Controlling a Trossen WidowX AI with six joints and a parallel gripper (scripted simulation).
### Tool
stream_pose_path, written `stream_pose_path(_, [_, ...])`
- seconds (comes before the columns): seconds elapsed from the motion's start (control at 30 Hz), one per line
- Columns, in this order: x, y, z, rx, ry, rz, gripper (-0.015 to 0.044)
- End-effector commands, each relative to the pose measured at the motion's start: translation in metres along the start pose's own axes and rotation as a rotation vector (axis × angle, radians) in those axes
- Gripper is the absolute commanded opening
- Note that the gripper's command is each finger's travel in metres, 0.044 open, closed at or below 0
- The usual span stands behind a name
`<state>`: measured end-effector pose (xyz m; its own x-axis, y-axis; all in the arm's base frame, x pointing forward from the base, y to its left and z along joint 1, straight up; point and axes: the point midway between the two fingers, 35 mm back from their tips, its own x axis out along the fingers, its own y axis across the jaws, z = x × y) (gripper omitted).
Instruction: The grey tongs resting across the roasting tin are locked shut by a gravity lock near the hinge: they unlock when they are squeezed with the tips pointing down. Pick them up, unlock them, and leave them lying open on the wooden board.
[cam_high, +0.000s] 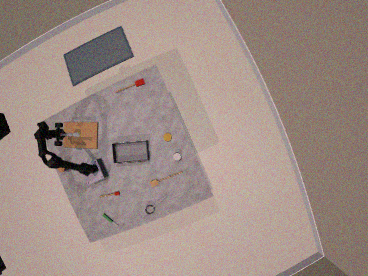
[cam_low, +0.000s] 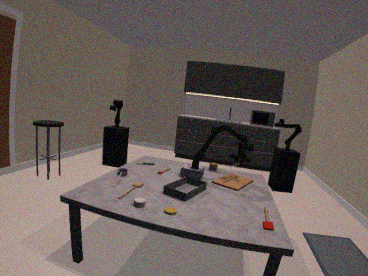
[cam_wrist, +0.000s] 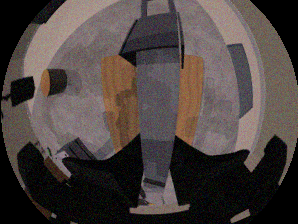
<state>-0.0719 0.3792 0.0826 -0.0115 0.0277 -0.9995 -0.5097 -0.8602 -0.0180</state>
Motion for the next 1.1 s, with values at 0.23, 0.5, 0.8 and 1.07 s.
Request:
stream_pose_path(0.23, [0.016, -0.002, 0.001, 0.007, 0.002, -0.004, -0.015])
stream_pose_path(0.5, [0.029, -0.002, 0.001, 0.007, 0.001, -0.004, -0.015])
stream_pose_path(0.8, [0.044, -0.002, 0.001, 0.007, 0.001, -0.003, -0.015])
stream_pose_path(1.07, [0.057, -0.002, 0.001, 0.008, 0.001, -0.002, -0.015])
